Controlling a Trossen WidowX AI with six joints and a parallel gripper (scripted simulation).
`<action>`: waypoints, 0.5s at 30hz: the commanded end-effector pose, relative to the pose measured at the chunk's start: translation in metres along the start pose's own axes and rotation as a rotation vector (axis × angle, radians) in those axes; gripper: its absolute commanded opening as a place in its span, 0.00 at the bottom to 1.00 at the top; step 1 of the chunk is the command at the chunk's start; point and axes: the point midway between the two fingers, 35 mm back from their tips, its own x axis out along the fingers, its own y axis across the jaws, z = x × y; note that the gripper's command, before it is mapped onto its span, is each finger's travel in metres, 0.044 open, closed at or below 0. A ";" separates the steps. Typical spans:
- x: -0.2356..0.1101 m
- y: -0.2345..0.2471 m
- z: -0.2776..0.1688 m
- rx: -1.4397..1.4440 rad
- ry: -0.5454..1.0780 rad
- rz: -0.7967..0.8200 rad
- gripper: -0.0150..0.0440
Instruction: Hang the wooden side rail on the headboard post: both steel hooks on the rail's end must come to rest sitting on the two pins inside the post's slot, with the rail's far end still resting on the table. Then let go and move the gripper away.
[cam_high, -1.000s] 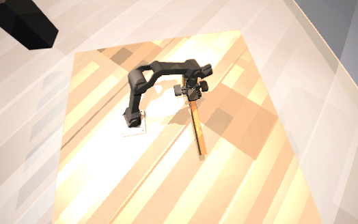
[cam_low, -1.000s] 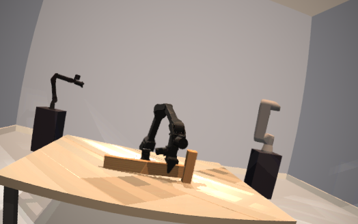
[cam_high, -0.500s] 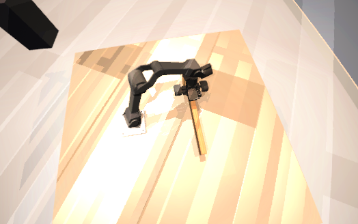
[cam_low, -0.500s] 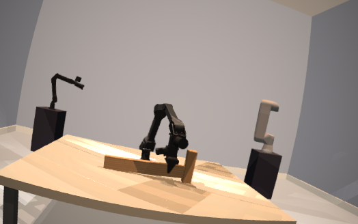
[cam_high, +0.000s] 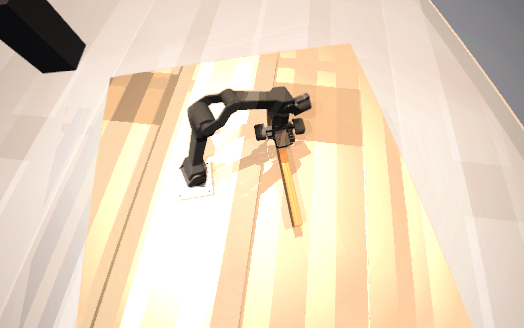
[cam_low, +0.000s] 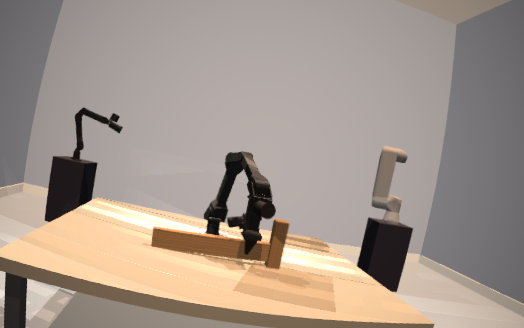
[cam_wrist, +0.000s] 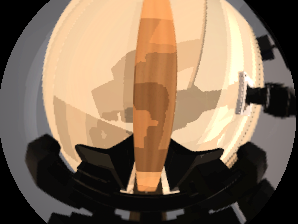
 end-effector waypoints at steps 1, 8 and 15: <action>0.000 0.001 -0.001 0.001 0.004 0.004 0.25; 0.002 0.001 -0.001 0.001 0.004 0.004 0.25; 0.003 0.001 -0.001 0.001 0.004 0.004 0.25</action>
